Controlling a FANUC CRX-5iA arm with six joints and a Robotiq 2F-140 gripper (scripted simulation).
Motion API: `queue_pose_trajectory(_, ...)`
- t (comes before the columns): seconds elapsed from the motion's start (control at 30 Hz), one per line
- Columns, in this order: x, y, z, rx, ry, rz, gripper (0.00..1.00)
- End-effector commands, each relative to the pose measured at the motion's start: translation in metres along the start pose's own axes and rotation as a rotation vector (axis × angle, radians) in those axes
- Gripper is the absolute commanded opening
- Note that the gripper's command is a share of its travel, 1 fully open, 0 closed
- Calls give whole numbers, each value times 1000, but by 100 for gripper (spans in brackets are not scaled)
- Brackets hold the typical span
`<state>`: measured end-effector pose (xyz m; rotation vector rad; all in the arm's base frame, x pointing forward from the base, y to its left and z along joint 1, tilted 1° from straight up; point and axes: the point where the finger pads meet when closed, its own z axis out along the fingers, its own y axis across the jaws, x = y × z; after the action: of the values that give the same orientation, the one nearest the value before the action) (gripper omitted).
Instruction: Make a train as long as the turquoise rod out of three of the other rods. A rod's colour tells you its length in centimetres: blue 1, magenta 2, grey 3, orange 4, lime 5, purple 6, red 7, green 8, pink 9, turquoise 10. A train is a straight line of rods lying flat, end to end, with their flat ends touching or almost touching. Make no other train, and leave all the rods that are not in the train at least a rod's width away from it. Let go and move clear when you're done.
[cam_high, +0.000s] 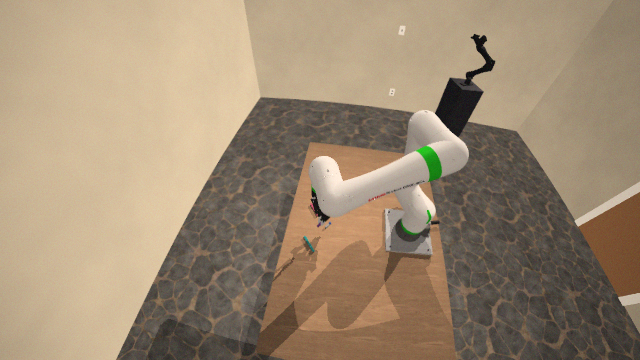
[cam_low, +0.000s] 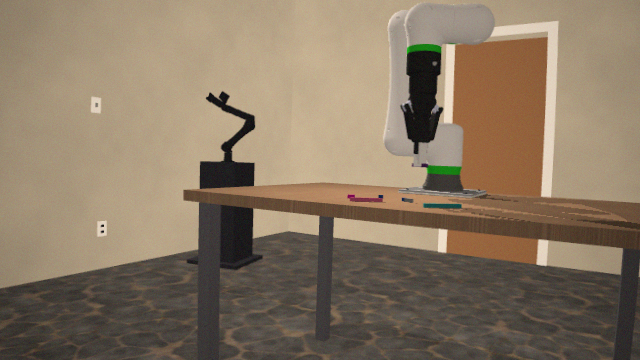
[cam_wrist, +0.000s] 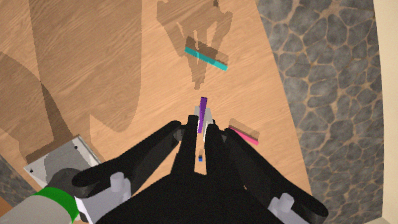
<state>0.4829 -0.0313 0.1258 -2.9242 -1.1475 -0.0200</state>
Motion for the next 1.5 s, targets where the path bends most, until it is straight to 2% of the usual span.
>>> queue_pose_trajectory(0.0, 0, 0, 0, 0, 0, 0, 3)
queue_pose_trajectory(0.3, 0, 0, 12, 0, 0, 0, 3)
queue_pose_trajectory(0.6, 1, 0, 48, 0, 0, 0, 3)
queue_pose_trajectory(0.67, 1, 0, 48, 0, 0, 0, 3)
queue_pose_trajectory(0.97, 1, 0, 81, 0, 0, 0, 3)
queue_pose_trajectory(1.47, 1, 0, 88, 0, 0, 0, 3)
